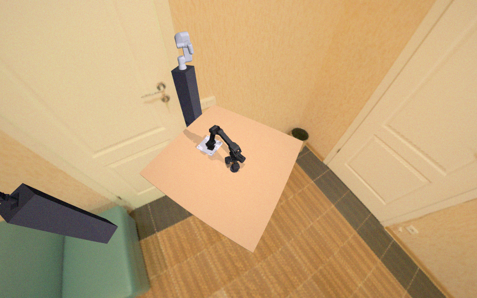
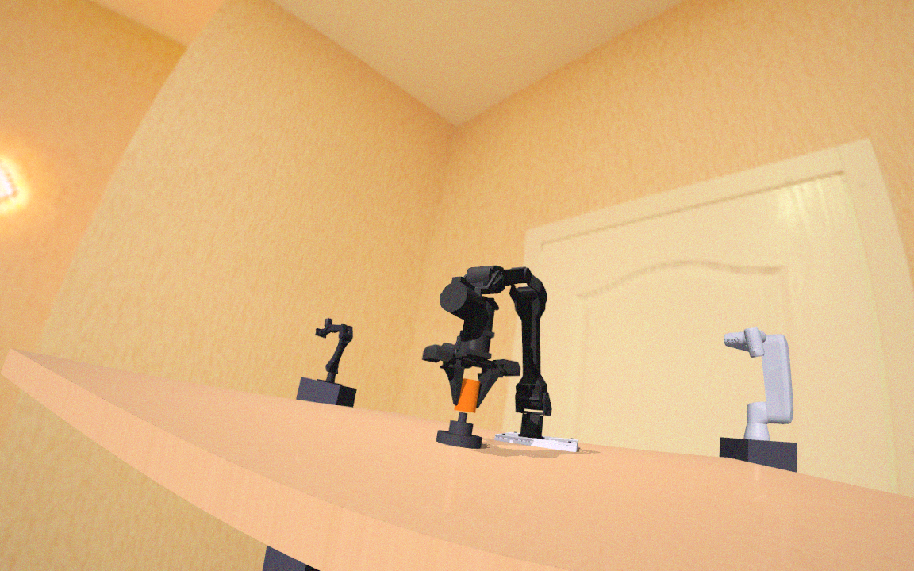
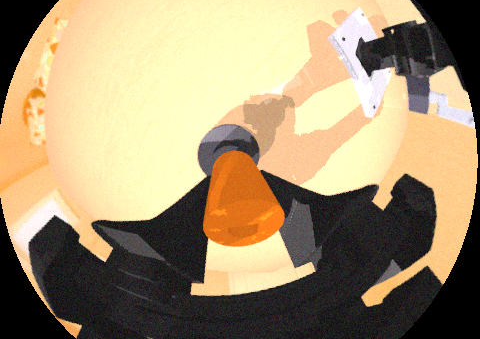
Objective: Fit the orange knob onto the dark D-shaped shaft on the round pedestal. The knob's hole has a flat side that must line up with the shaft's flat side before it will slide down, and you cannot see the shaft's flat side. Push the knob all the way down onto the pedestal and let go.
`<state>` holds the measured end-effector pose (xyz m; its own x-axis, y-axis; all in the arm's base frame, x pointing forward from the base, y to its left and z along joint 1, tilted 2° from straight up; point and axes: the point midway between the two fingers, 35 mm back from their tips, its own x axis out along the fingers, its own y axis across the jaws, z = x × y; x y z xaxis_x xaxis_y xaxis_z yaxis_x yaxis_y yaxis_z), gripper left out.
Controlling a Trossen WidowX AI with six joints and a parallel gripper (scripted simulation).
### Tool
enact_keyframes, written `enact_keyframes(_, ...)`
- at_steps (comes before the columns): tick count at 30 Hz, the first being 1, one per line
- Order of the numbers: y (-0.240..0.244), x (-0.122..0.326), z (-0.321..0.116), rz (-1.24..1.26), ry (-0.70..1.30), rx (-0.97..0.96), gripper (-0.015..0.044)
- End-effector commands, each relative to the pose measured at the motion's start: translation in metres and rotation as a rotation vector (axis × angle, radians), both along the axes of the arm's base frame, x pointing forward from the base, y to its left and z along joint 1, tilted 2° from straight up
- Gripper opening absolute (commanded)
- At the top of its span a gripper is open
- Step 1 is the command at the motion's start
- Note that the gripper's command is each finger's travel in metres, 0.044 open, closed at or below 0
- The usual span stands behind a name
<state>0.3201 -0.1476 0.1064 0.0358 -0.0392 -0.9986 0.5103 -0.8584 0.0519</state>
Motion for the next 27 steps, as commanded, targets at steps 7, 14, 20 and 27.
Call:
enact_keyframes(7, -0.0023, 0.0047, 0.0025, -0.021, -0.007, -0.002, 0.0000)
enact_keyframes(14, -0.0025, 0.0046, -0.0030, -0.021, -0.007, -0.002, 0.0000)
enact_keyframes(20, -0.0018, 0.0031, -0.0026, -0.021, -0.006, -0.002, 0.0000)
enact_keyframes(27, -0.0014, 0.0023, -0.0025, -0.021, -0.006, -0.002, 0.0000)
